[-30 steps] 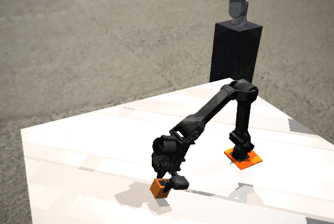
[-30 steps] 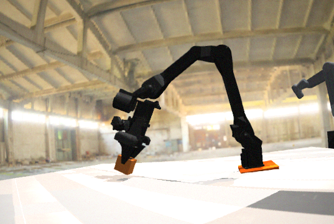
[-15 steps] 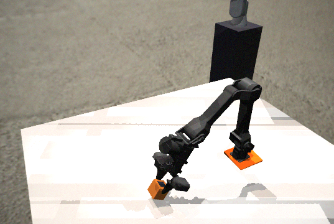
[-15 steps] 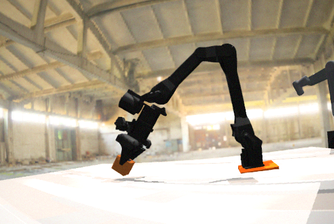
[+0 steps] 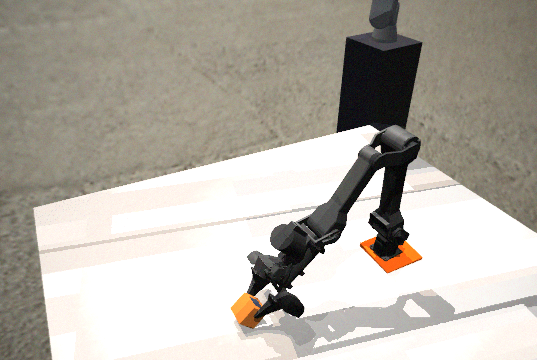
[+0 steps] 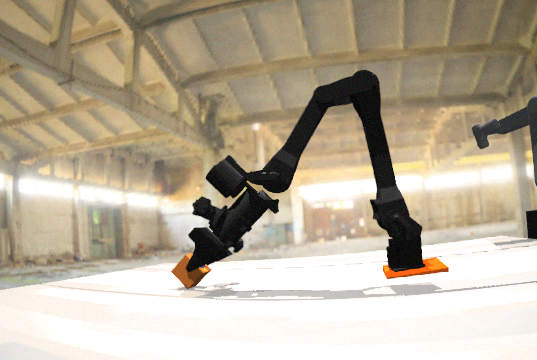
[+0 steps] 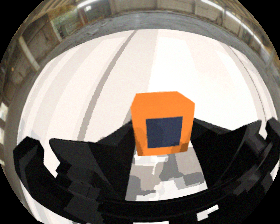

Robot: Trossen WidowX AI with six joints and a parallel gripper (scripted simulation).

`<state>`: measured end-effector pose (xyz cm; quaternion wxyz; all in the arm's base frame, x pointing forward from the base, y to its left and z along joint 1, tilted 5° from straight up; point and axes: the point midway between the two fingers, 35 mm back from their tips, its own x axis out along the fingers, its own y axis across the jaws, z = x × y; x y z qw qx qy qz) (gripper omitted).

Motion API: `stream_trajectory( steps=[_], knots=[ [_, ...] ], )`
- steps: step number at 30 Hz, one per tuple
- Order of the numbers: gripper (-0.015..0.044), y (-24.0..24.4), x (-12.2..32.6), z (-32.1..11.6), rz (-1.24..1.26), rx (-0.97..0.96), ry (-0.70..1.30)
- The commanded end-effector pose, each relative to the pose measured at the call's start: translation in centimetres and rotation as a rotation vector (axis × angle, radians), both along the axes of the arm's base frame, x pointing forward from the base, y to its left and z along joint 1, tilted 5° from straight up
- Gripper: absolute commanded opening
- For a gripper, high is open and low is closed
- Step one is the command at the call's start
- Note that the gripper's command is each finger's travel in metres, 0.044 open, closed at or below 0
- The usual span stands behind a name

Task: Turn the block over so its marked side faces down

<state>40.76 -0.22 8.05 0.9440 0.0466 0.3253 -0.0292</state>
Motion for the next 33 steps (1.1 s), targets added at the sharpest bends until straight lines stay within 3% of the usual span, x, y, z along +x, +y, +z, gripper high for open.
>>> stream_trajectory(
  steps=[1,10,31,33],
  knots=[
    [0.0,0.0,-0.4,-0.6,-0.013,-0.006,-0.066],
    [0.0,0.0,-1.5,-0.6,-0.025,-0.012,-0.204],
    [0.0,0.0,-1.6,-0.3,-0.027,-0.015,-0.233],
    [0.0053,0.0,-1.6,-0.3,-0.027,-0.015,-0.233]
  ],
)
